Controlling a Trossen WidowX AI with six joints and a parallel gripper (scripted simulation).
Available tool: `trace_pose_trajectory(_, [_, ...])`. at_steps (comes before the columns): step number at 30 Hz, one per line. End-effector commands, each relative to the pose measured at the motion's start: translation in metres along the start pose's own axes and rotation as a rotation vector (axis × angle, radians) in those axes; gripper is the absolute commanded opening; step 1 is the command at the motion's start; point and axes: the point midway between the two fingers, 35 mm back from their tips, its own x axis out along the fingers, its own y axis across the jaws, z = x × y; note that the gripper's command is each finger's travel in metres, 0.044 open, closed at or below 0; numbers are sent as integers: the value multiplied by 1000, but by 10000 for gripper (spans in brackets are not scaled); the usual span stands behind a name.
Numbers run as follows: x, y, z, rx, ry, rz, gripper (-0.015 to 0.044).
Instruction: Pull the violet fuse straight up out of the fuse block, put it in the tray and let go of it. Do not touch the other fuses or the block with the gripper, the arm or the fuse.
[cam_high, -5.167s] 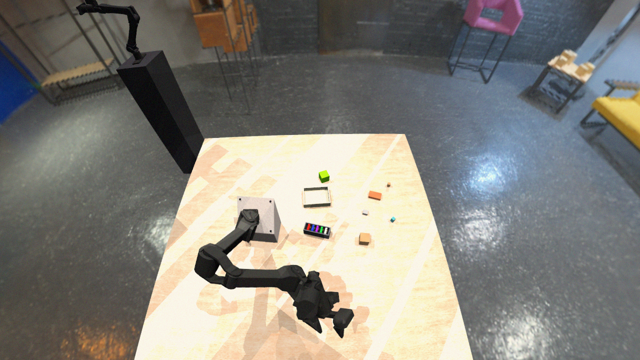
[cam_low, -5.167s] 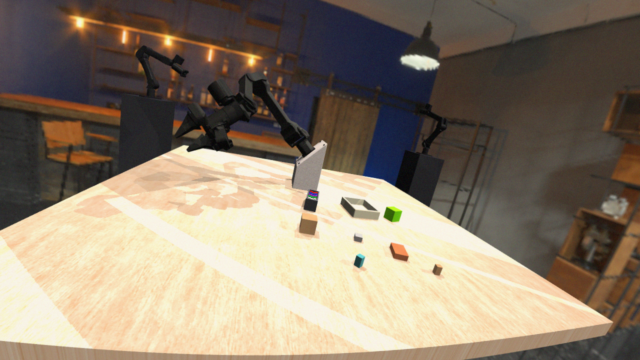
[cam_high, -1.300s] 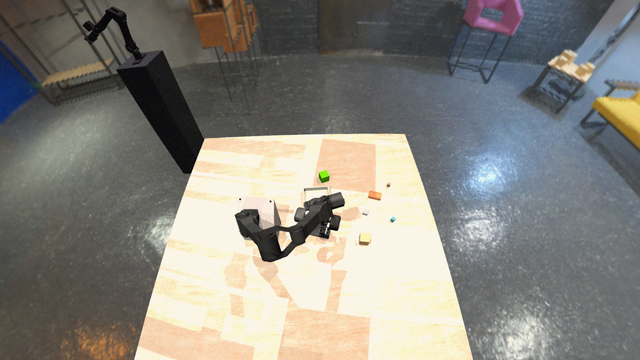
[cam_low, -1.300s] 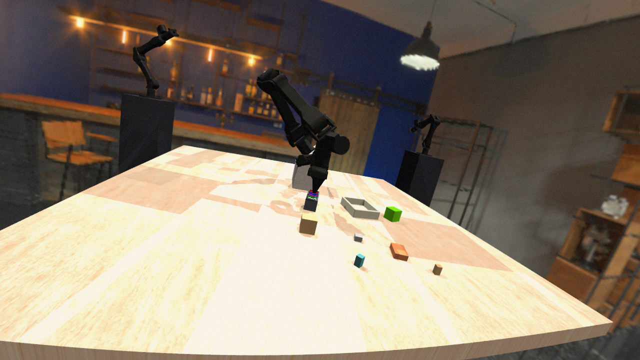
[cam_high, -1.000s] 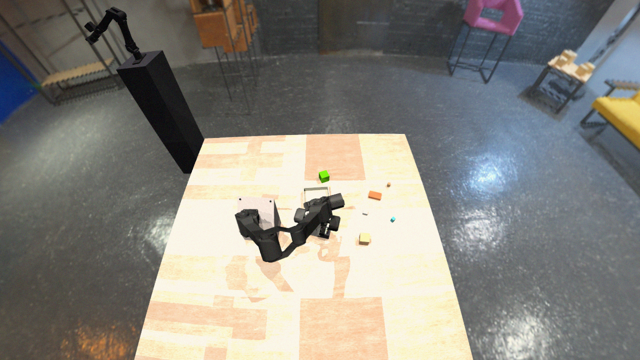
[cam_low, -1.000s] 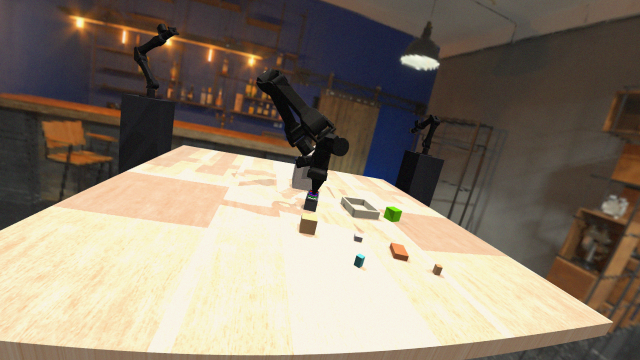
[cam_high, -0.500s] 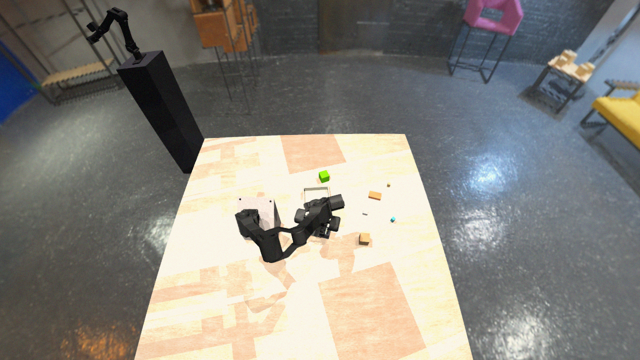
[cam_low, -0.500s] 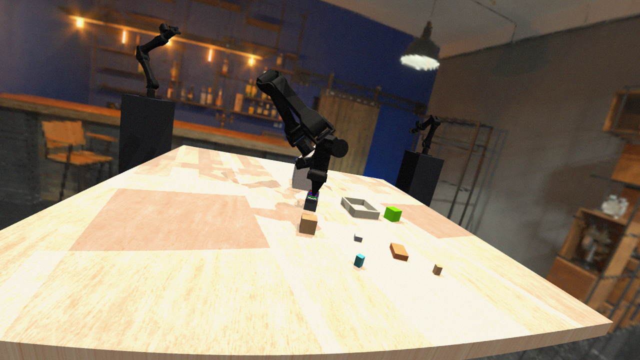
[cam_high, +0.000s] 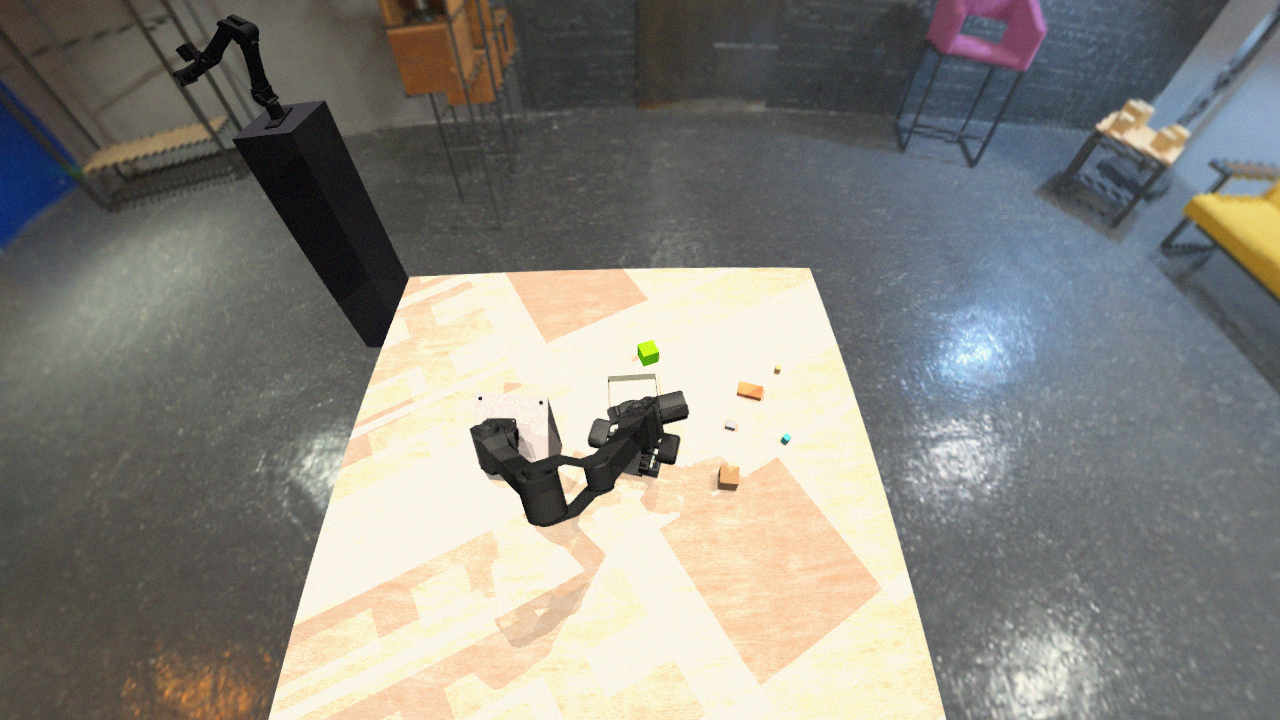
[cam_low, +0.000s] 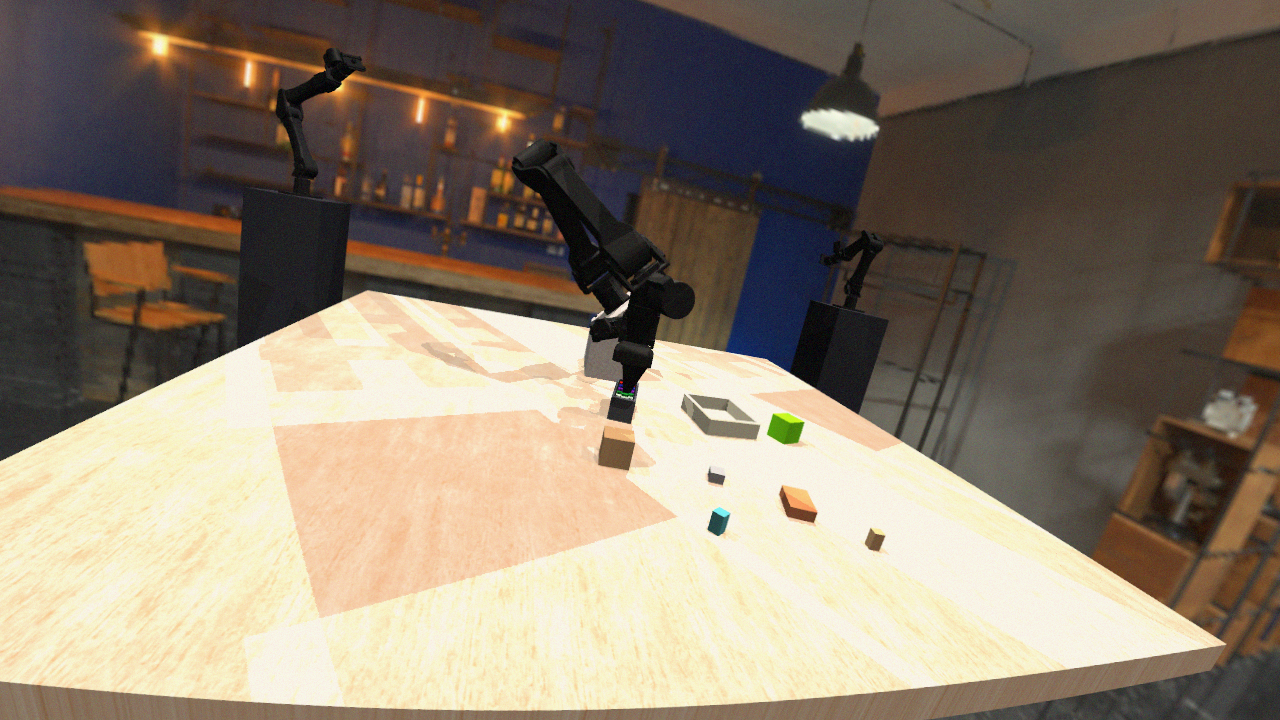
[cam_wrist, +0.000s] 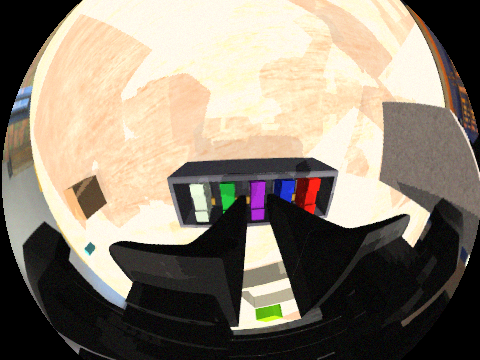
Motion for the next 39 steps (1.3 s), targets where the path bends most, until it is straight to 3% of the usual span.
trace_pose_trajectory(1, [1,-1,1,-6,-5,0,74])
trace_pose_trajectory(15, [0,0,0,0,0,0,0])
trace_pose_trajectory(39, [-10,0,0,-2,0,0,0])
